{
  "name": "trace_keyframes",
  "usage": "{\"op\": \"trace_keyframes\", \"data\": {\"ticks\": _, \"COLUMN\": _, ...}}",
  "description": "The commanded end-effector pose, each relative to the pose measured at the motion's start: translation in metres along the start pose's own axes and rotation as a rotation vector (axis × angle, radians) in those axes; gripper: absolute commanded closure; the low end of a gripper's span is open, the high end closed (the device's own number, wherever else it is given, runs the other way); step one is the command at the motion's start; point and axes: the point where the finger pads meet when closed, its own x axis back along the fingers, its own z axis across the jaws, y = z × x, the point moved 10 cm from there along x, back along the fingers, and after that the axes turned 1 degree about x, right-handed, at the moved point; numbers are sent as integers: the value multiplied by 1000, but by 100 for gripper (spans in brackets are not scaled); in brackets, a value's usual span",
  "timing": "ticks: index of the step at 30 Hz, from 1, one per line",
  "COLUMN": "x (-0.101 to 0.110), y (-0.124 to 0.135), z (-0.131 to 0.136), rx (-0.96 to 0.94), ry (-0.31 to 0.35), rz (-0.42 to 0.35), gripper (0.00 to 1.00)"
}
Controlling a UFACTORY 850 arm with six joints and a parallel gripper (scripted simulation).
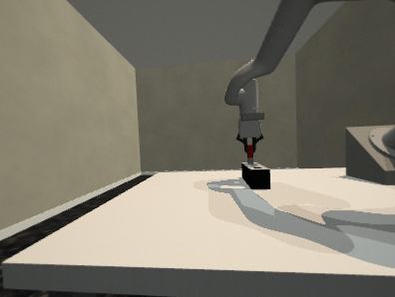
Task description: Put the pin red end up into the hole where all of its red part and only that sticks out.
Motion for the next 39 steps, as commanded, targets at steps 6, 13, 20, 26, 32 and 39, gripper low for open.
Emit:
{"op": "trace_keyframes", "data": {"ticks": 6, "x": 1, "y": 0, "z": 1, "rx": 1, "ry": 2, "rz": -1, "gripper": 100}}
{"op": "trace_keyframes", "data": {"ticks": 13, "x": 1, "y": 0, "z": 2, "rx": 1, "ry": 3, "rz": -1, "gripper": 100}}
{"op": "trace_keyframes", "data": {"ticks": 20, "x": 1, "y": 0, "z": 2, "rx": 1, "ry": 3, "rz": -1, "gripper": 100}}
{"op": "trace_keyframes", "data": {"ticks": 26, "x": 1, "y": 0, "z": 2, "rx": 1, "ry": 3, "rz": -1, "gripper": 100}}
{"op": "trace_keyframes", "data": {"ticks": 32, "x": -3, "y": 0, "z": 0, "rx": 1, "ry": 3, "rz": -1, "gripper": 100}}
{"op": "trace_keyframes", "data": {"ticks": 39, "x": -3, "y": 0, "z": 0, "rx": 1, "ry": 3, "rz": -1, "gripper": 100}}
